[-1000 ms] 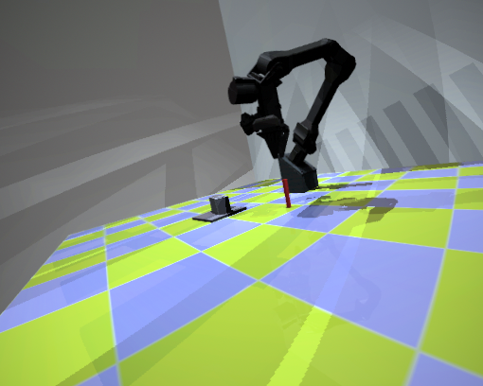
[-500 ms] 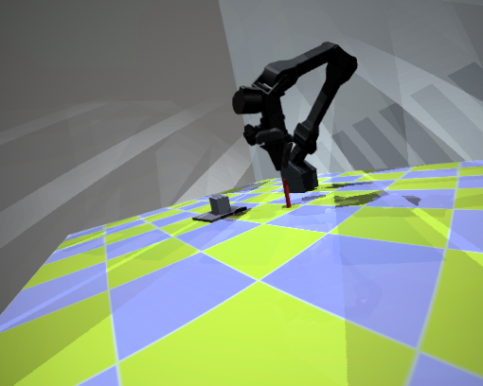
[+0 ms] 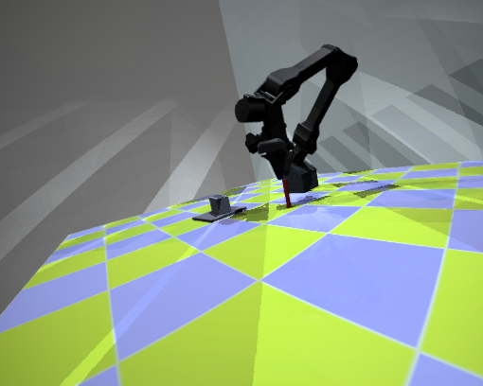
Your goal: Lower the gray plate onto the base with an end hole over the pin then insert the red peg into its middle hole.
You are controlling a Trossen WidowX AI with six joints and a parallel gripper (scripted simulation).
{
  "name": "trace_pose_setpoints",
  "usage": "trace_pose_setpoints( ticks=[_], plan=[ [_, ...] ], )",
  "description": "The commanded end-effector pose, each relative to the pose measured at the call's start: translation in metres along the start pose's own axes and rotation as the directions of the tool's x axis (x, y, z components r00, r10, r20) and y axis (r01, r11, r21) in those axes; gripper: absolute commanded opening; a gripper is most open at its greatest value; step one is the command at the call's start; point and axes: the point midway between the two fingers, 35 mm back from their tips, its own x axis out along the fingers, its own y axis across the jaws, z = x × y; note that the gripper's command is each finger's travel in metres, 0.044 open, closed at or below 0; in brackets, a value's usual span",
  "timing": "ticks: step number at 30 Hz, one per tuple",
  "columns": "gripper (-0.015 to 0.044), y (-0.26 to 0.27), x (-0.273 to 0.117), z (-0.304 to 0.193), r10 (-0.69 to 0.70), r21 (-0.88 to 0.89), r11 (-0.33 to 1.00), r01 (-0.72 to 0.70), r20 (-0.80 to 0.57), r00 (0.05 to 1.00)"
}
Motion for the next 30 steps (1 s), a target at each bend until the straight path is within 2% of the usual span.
trace_pose_setpoints(
  ticks=[1, 26, 30],
  plan=[
    [0.044, -0.001, 0.009, 0.0, -0.003, 0.009, 1.0, 0.003, -0.006, 1.0],
    [0.044, -0.002, 0.045, -0.002, -0.001, 0.009, 1.0, 0.001, -0.009, 1.0],
    [0.0335, -0.002, 0.045, -0.002, -0.001, 0.009, 1.0, 0.001, -0.009, 1.0]
  ],
)
